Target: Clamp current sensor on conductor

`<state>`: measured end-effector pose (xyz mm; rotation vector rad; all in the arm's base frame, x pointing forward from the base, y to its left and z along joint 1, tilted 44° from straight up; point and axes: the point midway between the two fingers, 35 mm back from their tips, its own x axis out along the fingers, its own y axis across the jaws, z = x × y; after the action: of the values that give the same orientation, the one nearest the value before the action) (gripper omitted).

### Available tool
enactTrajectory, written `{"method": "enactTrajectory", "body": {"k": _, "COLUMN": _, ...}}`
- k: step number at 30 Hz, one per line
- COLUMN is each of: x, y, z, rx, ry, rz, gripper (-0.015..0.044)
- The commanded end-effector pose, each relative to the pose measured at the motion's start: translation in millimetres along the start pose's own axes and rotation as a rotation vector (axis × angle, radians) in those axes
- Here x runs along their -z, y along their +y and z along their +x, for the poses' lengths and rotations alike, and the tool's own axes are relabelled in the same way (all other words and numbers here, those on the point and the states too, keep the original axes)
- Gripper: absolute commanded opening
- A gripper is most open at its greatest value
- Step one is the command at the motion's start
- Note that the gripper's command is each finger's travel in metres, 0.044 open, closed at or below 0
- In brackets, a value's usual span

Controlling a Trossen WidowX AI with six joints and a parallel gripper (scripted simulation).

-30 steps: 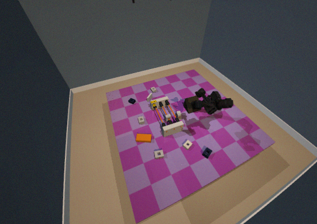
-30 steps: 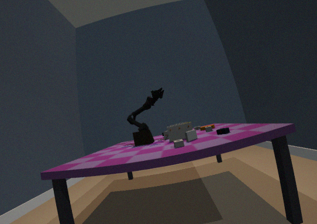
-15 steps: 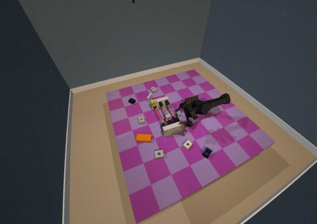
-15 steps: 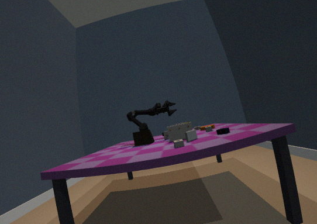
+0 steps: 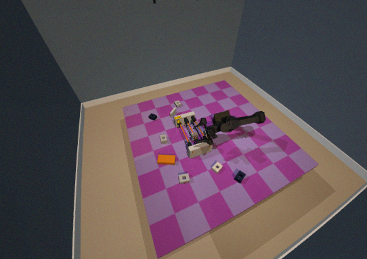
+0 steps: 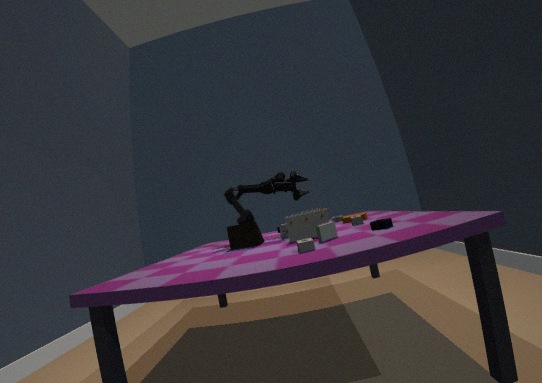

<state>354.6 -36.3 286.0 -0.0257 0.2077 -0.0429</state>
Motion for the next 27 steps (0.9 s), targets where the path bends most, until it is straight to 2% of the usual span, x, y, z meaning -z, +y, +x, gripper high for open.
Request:
{"method": "enactTrajectory", "body": {"k": 1, "x": 40.9, "y": -40.3, "z": 34.1, "rx": 0.023, "ry": 0.244, "rz": 0.024, "gripper": 0.0440}}
{"method": "enactTrajectory", "body": {"k": 7, "x": 100.3, "y": -86.8, "z": 63.8, "rx": -0.025, "ry": 0.541, "rz": 0.156, "gripper": 0.0440}}
{"method": "enactTrajectory", "body": {"k": 14, "x": 174.1, "y": -143.9, "z": 72.7, "rx": -0.106, "ry": 0.804, "rz": 0.405, "gripper": 0.0440}}
{"method": "enactTrajectory", "body": {"k": 22, "x": 244.1, "y": -191.0, "z": 57.0, "rx": -0.215, "ry": 0.980, "rz": 0.822, "gripper": 0.0440}}
{"method": "enactTrajectory", "body": {"k": 27, "x": 249.0, "y": -194.0, "z": 54.9, "rx": -0.224, "ry": 0.990, "rz": 0.863, "gripper": 0.0440}}
